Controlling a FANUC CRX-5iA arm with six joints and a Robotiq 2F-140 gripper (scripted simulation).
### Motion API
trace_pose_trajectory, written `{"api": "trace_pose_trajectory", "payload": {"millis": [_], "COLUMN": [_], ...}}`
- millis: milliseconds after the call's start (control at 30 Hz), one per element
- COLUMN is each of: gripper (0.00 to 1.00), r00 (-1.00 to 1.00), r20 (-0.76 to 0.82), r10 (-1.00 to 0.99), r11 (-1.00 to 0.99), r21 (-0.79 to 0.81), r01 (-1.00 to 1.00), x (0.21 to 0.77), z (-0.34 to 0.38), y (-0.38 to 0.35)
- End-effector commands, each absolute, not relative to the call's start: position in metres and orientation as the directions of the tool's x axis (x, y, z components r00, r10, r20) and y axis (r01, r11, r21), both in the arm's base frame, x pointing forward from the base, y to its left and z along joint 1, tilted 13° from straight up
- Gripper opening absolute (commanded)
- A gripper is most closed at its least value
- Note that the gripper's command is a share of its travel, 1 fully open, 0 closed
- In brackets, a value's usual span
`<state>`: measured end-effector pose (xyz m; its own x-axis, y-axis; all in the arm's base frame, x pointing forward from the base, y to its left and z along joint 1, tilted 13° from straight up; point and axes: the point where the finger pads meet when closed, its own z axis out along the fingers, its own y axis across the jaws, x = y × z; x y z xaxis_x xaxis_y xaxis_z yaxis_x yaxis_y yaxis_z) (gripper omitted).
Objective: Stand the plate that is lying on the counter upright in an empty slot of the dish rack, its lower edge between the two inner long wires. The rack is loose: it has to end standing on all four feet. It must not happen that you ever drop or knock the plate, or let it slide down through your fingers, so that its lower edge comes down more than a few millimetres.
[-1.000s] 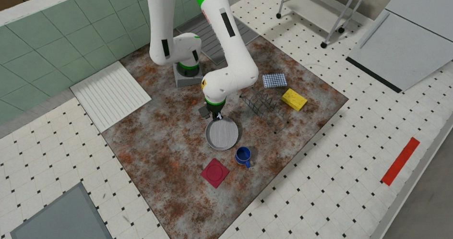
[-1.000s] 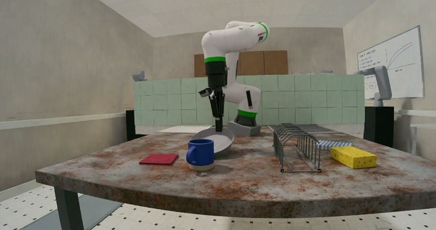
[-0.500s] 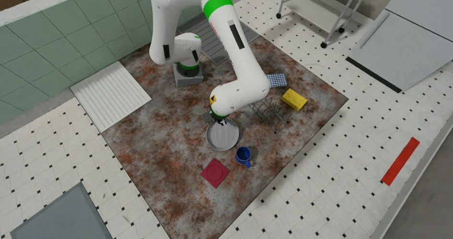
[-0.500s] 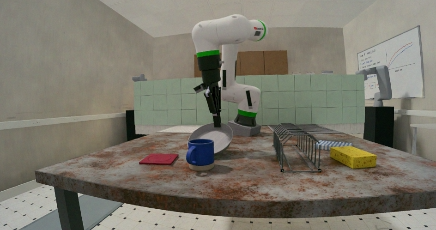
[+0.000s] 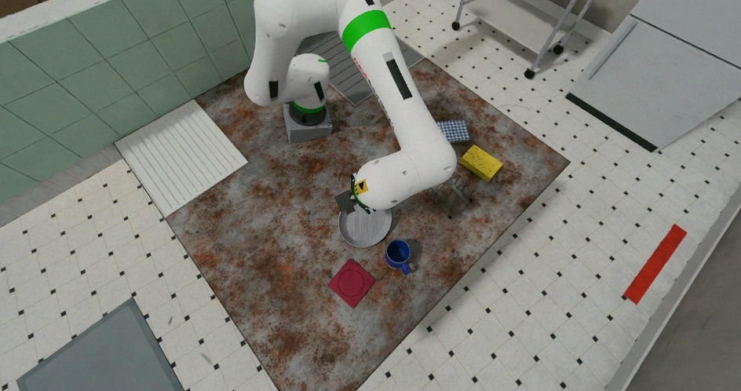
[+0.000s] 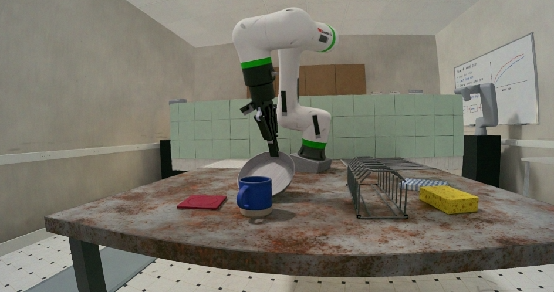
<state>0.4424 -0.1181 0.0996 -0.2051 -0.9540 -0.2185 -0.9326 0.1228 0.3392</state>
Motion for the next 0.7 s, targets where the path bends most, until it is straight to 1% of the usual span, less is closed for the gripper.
{"api": "trace_pose_trajectory", "payload": {"millis": [0,667], "gripper": [0.10,0.10], "r00": [-0.205,-0.205], "r20": [-0.219,-0.219], "r10": [-0.954,-0.954], "r11": [0.115,0.096], "r21": [0.364,0.427], "r01": [-0.924,-0.899], "x": [0.4465,0.4565], "z": [0.1037,0.1119], "y": [-0.1199,-0.1240]}}
